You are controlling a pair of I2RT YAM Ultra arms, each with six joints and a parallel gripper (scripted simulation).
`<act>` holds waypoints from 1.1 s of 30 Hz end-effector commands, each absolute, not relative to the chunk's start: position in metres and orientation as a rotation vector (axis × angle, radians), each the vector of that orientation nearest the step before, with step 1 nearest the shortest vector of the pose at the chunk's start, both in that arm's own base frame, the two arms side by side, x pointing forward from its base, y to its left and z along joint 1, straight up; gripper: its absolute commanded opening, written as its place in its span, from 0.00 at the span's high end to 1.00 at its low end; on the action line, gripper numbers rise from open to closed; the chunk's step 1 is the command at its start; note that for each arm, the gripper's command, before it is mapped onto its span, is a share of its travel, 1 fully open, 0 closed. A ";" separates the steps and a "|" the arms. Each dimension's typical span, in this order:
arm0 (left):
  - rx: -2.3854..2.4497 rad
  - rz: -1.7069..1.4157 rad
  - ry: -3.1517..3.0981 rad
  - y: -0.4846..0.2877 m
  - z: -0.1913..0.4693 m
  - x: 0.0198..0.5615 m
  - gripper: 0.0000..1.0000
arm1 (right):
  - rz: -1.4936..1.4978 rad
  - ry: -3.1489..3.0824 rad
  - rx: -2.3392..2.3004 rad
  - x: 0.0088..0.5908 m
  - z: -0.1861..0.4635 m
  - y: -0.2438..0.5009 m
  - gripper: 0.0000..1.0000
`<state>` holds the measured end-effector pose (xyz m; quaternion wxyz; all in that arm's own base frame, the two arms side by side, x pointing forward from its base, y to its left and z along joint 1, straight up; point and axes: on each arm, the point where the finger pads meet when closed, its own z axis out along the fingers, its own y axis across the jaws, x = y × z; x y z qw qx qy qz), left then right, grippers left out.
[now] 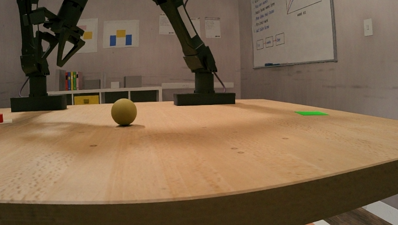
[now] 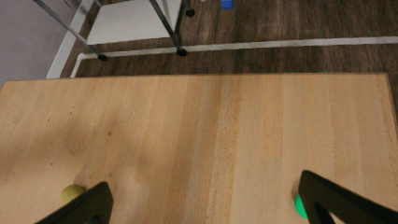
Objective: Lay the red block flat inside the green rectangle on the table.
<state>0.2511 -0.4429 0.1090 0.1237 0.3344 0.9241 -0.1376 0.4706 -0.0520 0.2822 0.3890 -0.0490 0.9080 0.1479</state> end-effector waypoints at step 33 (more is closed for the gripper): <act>-0.001 -0.049 2.544 -0.056 0.115 0.316 0.00 | 0.190 2.448 -1.154 0.285 0.109 -0.029 0.00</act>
